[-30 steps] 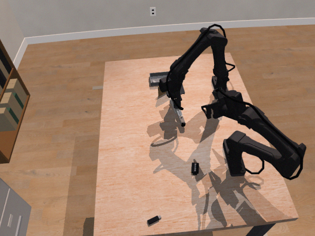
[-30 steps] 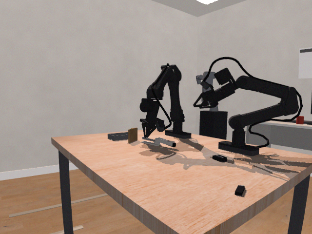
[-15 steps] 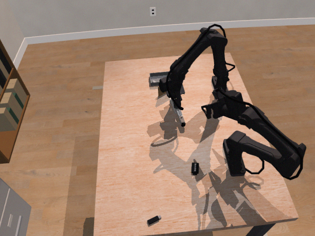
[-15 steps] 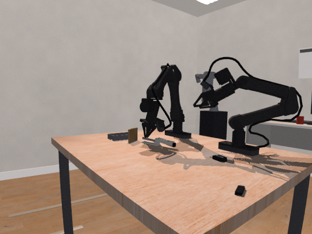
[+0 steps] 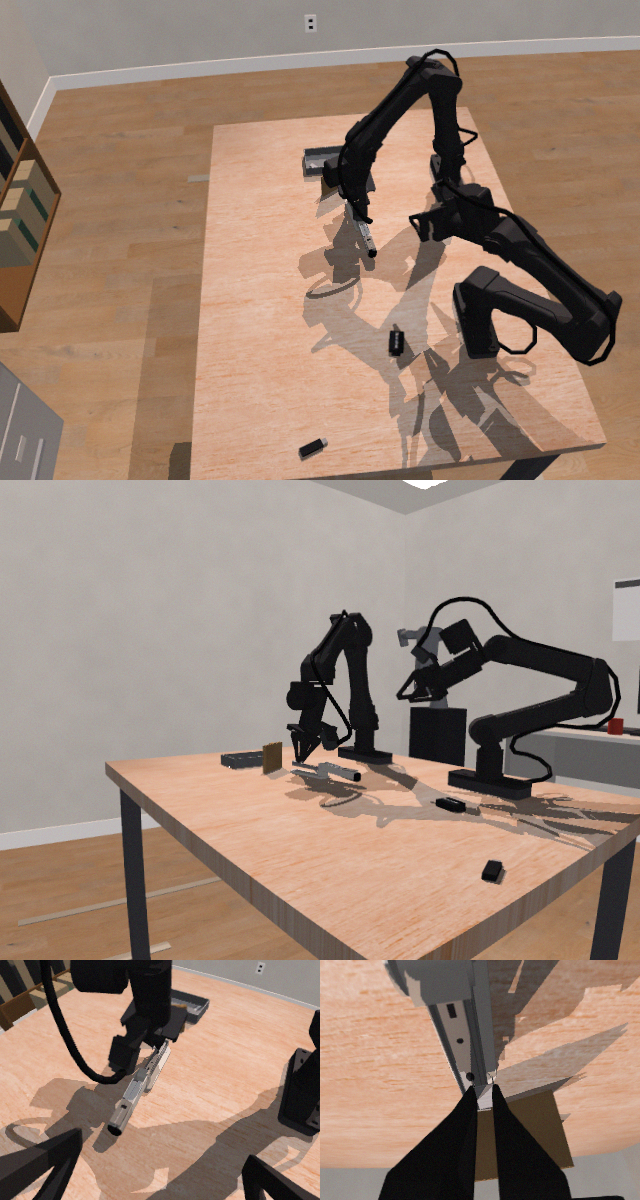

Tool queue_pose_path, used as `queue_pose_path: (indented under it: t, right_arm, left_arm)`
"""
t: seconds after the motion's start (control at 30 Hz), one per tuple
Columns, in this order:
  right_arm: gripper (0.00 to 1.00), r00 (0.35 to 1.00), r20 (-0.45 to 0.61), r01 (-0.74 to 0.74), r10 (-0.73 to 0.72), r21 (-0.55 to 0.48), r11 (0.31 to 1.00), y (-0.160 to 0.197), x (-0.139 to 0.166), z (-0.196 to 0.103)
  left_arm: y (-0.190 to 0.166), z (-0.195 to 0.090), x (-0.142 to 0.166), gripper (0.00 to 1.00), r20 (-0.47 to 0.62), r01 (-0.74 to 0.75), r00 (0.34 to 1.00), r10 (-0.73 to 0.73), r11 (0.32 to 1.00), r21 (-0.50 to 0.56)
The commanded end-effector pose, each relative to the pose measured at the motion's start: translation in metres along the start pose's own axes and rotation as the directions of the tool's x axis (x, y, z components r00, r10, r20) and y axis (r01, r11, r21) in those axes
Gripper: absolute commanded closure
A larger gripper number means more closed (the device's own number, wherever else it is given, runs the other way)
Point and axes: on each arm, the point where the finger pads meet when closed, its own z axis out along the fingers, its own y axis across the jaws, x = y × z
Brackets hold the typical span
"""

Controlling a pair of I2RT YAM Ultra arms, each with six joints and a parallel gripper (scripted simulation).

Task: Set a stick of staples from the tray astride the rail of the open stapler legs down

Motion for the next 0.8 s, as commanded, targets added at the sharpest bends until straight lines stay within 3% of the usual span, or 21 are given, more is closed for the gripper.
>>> queue_pose_path:
  t: [0.0,0.67,0.77]
  right_arm:
    - [0.96,1.0,0.02,-0.004,0.004,0.007,1.0,-0.009,-0.005,0.003]
    - [0.96,1.0,0.017,-0.001,0.001,-0.005,1.0,0.002,-0.005,0.01]
    - [0.96,1.0,0.024,0.002,-0.002,-0.004,1.0,-0.005,-0.003,-0.002]
  left_arm:
    - [0.001,-0.004,-0.005,0.0,0.024,-0.002,1.0,0.002,1.0,-0.007]
    - [0.001,-0.004,-0.005,0.0,0.024,-0.002,1.0,0.002,1.0,-0.007]
    - [0.001,-0.004,-0.005,0.0,0.024,-0.002,1.0,0.002,1.0,-0.007]
